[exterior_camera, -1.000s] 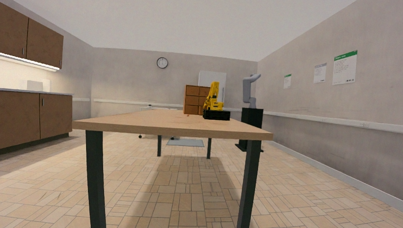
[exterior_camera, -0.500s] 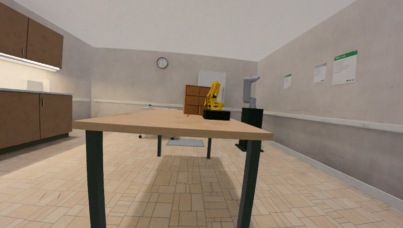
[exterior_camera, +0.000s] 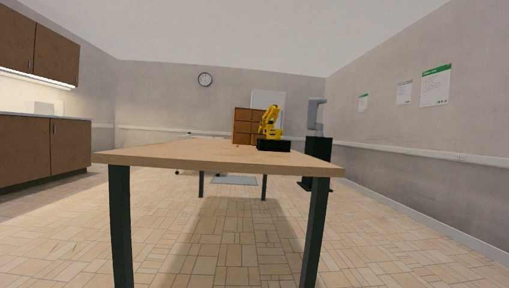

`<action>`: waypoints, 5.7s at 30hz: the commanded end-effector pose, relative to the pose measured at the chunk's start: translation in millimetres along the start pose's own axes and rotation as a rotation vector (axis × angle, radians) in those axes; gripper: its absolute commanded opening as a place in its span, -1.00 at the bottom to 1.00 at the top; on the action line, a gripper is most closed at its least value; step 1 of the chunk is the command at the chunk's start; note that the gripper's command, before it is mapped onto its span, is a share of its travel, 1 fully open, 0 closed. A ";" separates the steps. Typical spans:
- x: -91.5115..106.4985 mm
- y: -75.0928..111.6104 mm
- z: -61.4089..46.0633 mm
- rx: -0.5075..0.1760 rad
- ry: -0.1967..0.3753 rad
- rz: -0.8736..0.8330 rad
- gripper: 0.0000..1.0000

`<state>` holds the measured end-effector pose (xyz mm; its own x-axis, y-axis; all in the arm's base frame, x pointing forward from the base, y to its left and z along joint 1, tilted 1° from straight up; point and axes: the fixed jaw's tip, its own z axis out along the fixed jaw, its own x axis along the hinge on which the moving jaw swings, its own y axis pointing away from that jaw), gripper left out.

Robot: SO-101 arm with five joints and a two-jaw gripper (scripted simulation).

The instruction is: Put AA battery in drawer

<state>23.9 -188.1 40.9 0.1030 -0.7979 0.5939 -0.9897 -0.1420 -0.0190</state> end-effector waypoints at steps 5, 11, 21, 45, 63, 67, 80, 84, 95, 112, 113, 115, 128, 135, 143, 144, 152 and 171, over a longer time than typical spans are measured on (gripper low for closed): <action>-2.5 -1.7 -16.3 0.005 -0.023 0.006 -0.57; -10.9 -1.4 -28.4 0.004 -0.061 0.005 -0.57; -20.7 -1.0 -40.2 0.003 -0.098 0.005 -0.57; -20.7 -1.0 -40.2 0.003 -0.098 0.005 -0.57; -20.7 -1.0 -40.2 0.003 -0.098 0.005 -0.57; -20.7 -1.0 -40.2 0.003 -0.098 0.005 -0.57; -23.0 0.2 -40.5 -0.017 -0.097 0.306 -0.57; -23.5 0.4 -40.5 -0.022 -0.096 0.382 -0.57; -25.2 0.7 -40.7 -0.038 -0.092 0.633 -0.57; -27.2 0.5 -40.9 -0.062 -0.082 1.009 -0.57; -27.3 0.5 -41.0 -0.064 -0.081 1.034 -0.57; -27.5 0.4 -41.0 -0.067 -0.080 1.084 -0.57; -28.2 -0.3 -41.0 -0.084 -0.069 1.360 -0.57; -28.4 -0.7 -41.1 -0.092 -0.061 1.511 -0.57; -28.4 -1.2 -41.0 -0.102 -0.052 1.687 -0.57; -28.3 -1.2 -41.0 -0.104 -0.050 1.712 -0.57; -28.0 -1.7 -41.0 -0.113 -0.039 1.887 -0.57; -26.5 -2.5 -40.8 -0.131 -0.009 2.289 -0.57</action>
<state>20.1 -140.8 54.2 -0.8512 0.4307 -0.2998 0.5219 0.7543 -0.3983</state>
